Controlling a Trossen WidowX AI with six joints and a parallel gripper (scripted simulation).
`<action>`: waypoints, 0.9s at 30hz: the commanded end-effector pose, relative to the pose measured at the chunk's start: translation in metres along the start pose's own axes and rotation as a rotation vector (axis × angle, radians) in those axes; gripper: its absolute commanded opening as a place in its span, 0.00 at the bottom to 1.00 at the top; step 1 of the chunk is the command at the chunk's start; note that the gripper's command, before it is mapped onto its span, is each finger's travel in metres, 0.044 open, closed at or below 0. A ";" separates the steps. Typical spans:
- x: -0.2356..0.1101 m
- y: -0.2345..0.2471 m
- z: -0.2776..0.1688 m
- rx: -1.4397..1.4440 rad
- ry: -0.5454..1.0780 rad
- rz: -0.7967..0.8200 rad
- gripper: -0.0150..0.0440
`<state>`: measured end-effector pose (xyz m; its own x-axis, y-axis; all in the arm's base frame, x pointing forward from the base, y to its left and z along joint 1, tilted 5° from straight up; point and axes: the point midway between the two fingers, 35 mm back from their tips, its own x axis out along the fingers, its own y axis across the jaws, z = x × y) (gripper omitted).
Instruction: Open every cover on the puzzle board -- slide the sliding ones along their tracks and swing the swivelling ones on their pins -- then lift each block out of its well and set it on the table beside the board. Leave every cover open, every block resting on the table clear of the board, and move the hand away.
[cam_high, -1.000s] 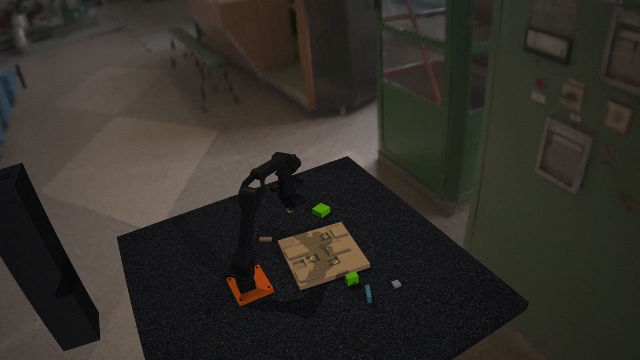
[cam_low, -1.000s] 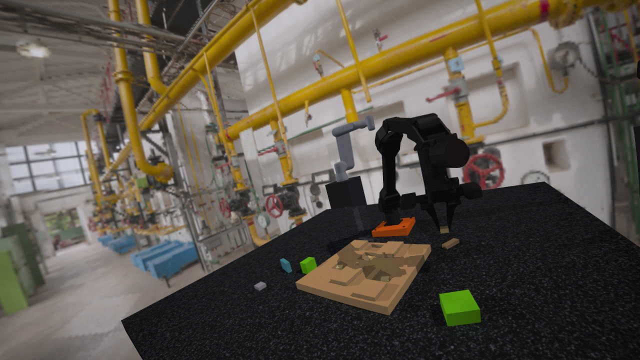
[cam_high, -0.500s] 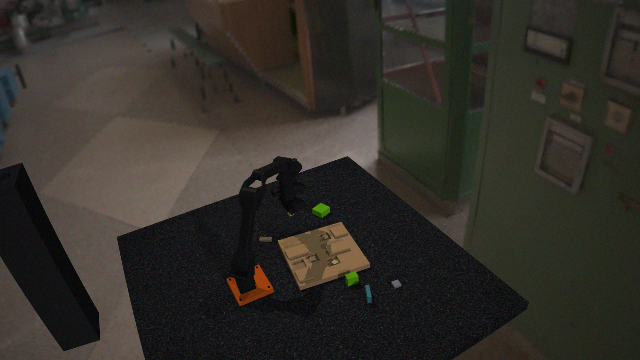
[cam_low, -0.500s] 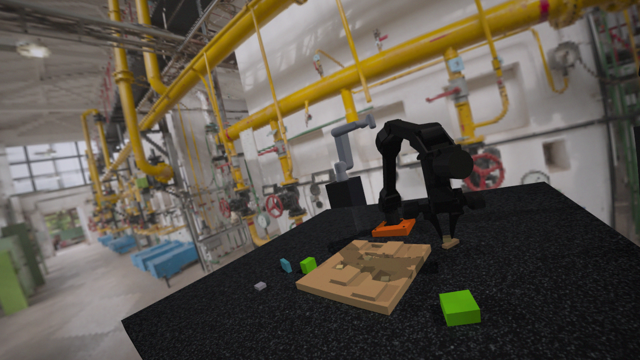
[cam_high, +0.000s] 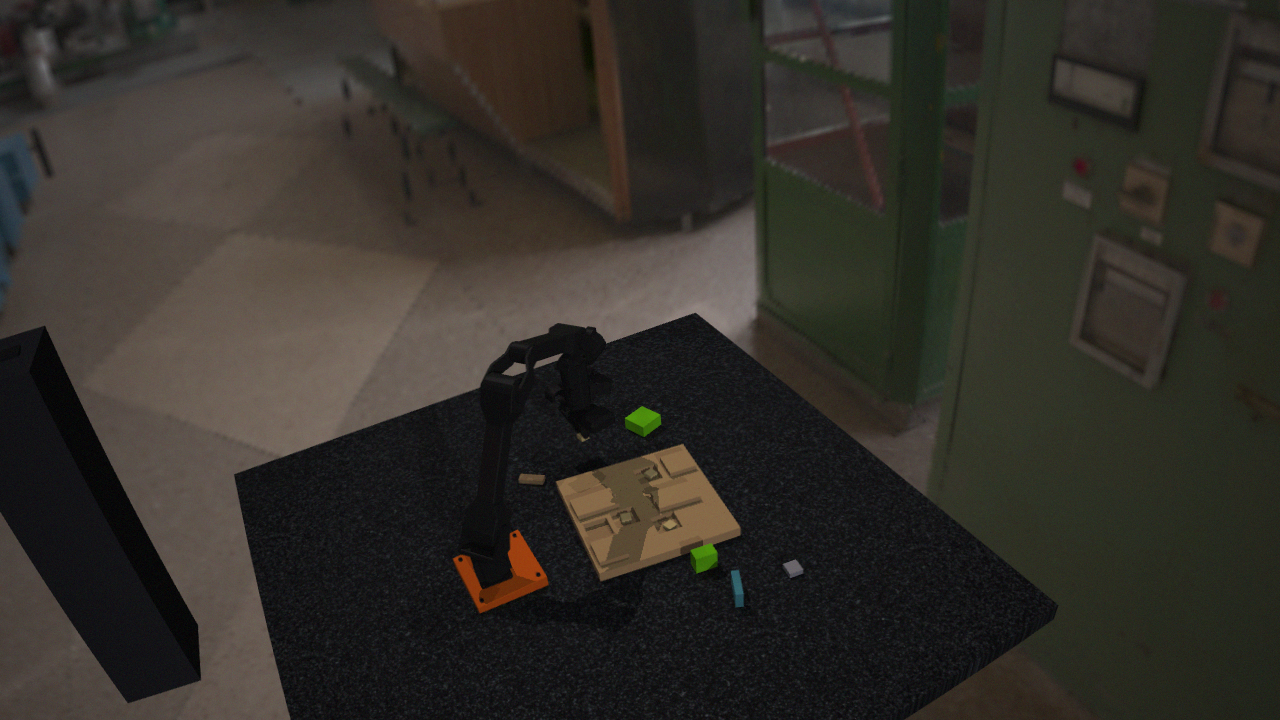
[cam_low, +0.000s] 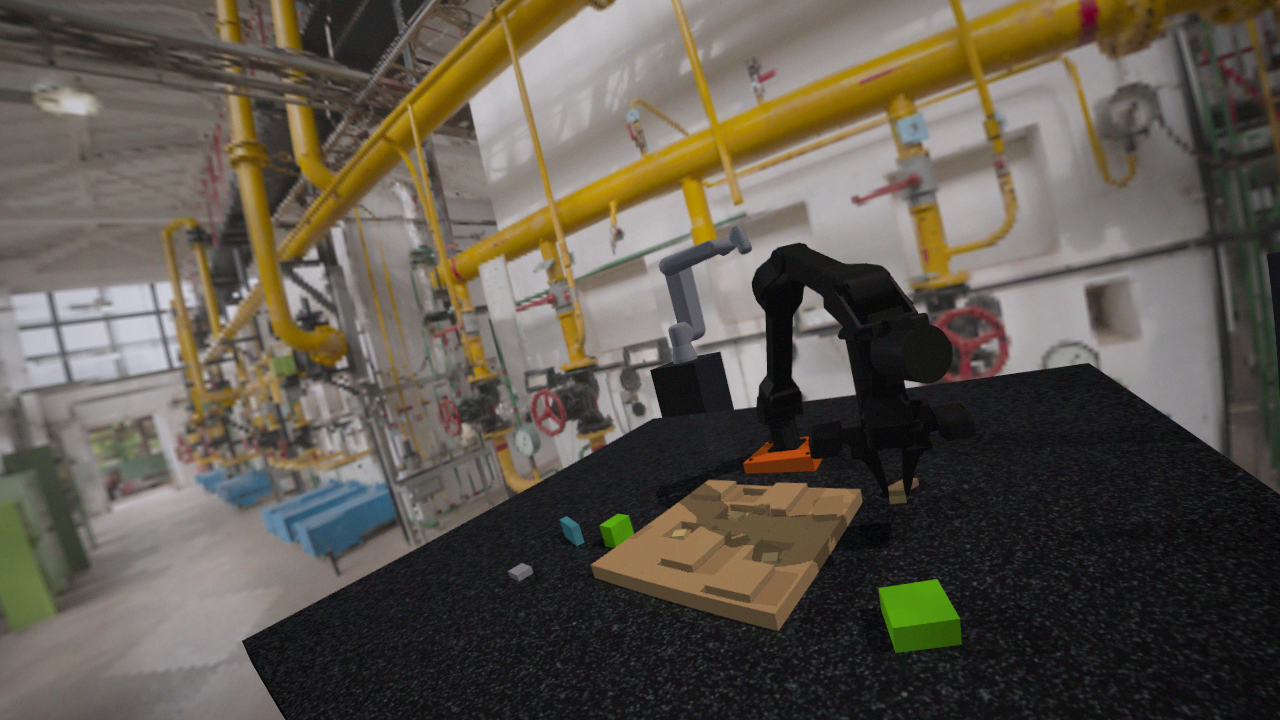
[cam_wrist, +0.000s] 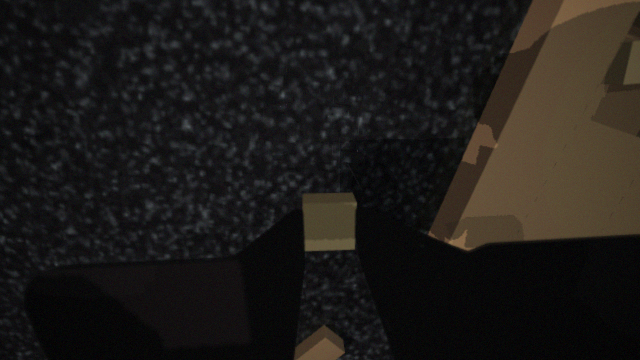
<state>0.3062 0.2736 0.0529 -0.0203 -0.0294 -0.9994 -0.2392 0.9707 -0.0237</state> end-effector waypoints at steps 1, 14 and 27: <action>0.009 0.000 -0.002 0.005 0.008 0.000 0.39; 0.030 -0.001 -0.003 0.005 0.008 0.000 0.39; 0.051 -0.002 -0.005 0.005 0.008 0.000 0.39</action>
<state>0.3027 0.2705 0.0093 -0.0205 -0.0295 -0.9994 -0.2391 0.9707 -0.0238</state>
